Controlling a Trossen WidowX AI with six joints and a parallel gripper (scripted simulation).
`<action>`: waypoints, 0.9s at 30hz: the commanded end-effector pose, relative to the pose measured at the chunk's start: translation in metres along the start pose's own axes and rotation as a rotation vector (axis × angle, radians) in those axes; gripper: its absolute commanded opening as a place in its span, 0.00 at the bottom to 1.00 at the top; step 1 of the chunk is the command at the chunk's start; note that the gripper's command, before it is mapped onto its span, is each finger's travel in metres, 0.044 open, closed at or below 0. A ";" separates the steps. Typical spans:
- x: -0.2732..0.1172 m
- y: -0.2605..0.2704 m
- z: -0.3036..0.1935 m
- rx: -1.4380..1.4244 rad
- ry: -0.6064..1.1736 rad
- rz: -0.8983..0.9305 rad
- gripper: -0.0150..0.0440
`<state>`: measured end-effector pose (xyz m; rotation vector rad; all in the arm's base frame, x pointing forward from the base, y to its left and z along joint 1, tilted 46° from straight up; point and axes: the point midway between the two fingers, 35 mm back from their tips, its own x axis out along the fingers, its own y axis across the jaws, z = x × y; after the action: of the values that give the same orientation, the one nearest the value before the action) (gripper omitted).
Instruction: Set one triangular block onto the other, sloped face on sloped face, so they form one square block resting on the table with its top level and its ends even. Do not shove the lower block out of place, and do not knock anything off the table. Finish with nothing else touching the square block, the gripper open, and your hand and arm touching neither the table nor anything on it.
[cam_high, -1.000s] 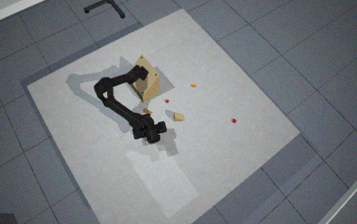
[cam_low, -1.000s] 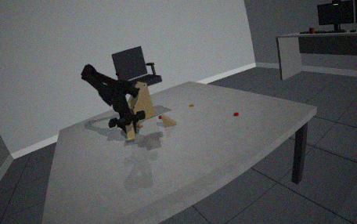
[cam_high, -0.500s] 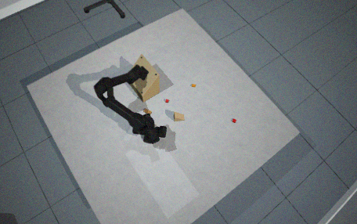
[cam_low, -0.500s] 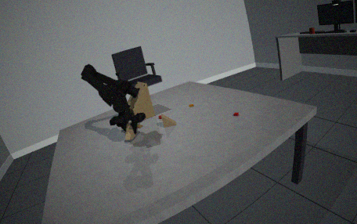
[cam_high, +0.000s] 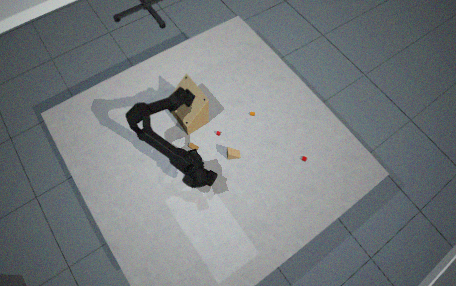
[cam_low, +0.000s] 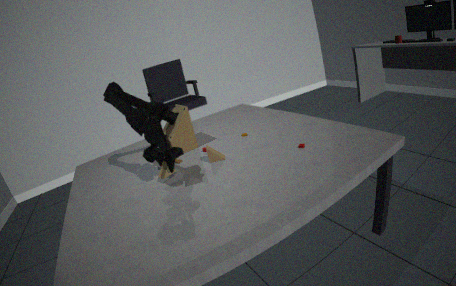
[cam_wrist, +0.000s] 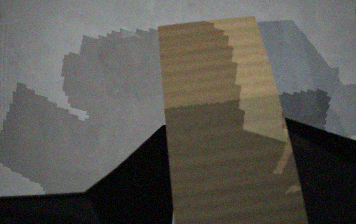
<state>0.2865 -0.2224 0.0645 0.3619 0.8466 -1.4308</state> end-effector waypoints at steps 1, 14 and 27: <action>0.000 0.001 -0.001 0.112 0.000 0.002 0.25; 0.000 0.002 0.000 0.453 -0.001 0.003 0.25; 0.000 0.002 0.000 0.793 -0.002 0.003 0.25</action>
<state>0.2877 -0.2222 0.0640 0.8897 0.3115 -1.6986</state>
